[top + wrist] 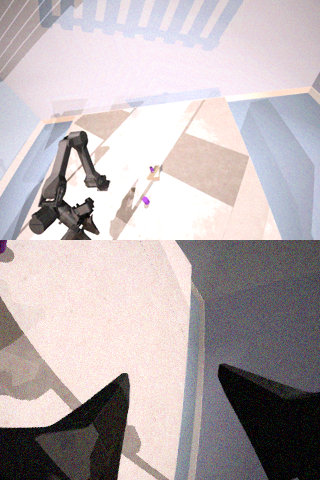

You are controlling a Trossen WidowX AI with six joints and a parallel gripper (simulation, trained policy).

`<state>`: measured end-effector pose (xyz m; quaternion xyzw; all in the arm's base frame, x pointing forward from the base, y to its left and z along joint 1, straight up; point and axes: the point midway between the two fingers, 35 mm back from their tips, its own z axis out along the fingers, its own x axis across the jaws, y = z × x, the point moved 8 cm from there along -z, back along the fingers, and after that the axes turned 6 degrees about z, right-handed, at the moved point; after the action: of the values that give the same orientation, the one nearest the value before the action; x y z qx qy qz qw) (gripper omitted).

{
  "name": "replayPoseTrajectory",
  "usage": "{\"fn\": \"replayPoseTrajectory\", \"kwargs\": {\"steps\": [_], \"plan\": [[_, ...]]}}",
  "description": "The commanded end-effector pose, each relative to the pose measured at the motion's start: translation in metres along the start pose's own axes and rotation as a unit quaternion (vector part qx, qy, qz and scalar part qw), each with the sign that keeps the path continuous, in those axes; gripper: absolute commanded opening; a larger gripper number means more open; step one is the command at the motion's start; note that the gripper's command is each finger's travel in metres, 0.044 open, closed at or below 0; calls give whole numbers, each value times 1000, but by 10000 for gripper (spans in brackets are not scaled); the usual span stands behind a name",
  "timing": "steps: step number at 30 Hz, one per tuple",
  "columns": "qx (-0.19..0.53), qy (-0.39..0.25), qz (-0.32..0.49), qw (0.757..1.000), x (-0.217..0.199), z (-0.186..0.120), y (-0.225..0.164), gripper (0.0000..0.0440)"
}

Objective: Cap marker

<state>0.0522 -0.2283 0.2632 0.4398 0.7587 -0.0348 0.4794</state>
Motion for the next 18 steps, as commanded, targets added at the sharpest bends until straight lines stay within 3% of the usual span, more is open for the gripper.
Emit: {"fn": "replayPoseTrajectory", "kwargs": {"steps": [1, 18], "plan": [[0, 20, -2, 1000, -1, 5, 1, 311], [-5, 104, -4, 995, -5, 26, 8, 316]]}}
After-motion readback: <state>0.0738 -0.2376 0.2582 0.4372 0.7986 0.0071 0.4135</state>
